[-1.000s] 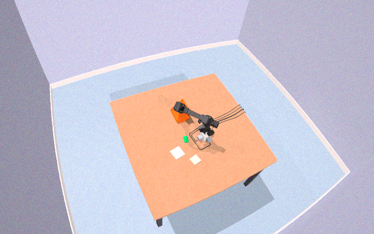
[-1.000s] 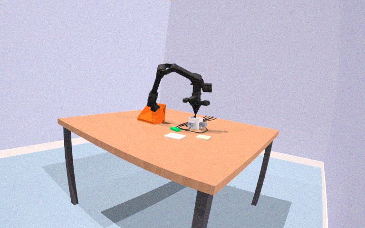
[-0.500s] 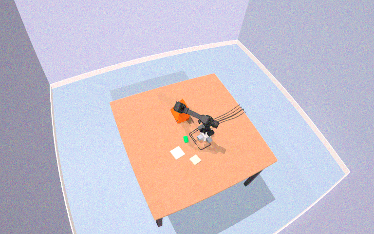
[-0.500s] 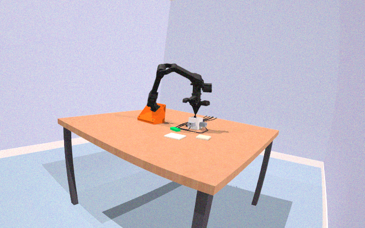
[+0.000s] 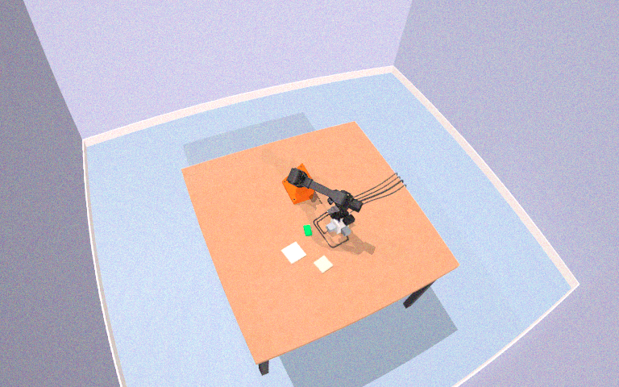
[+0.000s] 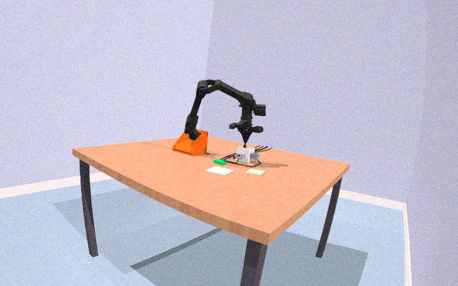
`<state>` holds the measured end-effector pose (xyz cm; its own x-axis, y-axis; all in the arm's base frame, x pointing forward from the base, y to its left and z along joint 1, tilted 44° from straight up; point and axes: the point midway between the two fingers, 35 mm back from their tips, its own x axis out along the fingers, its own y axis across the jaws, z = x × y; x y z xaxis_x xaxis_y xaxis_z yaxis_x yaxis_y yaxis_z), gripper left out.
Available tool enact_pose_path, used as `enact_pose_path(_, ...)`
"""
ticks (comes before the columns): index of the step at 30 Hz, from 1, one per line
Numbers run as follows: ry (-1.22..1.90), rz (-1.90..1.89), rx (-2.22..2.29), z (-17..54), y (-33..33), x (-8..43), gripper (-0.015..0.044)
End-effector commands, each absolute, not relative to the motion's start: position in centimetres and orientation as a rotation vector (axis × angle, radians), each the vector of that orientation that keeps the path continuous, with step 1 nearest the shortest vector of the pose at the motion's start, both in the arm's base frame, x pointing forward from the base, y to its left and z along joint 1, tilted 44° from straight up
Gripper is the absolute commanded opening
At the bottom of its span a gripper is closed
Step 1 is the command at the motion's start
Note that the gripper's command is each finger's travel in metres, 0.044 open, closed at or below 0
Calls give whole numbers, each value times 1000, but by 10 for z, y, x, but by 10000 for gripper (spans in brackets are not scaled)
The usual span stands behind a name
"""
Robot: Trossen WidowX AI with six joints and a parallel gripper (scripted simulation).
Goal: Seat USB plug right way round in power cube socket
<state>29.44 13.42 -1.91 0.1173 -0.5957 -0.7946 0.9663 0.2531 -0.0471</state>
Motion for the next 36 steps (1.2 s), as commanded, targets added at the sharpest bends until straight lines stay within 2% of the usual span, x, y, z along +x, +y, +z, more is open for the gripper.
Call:
enact_pose_path(1,809,-1237,560,-20,132,295,0)
enact_pose_path(28,809,-1237,560,-20,132,295,0)
enact_pose_path(32,810,-1236,567,-19,134,294,95)
enact_pose_path(36,810,-1236,567,-19,134,294,95)
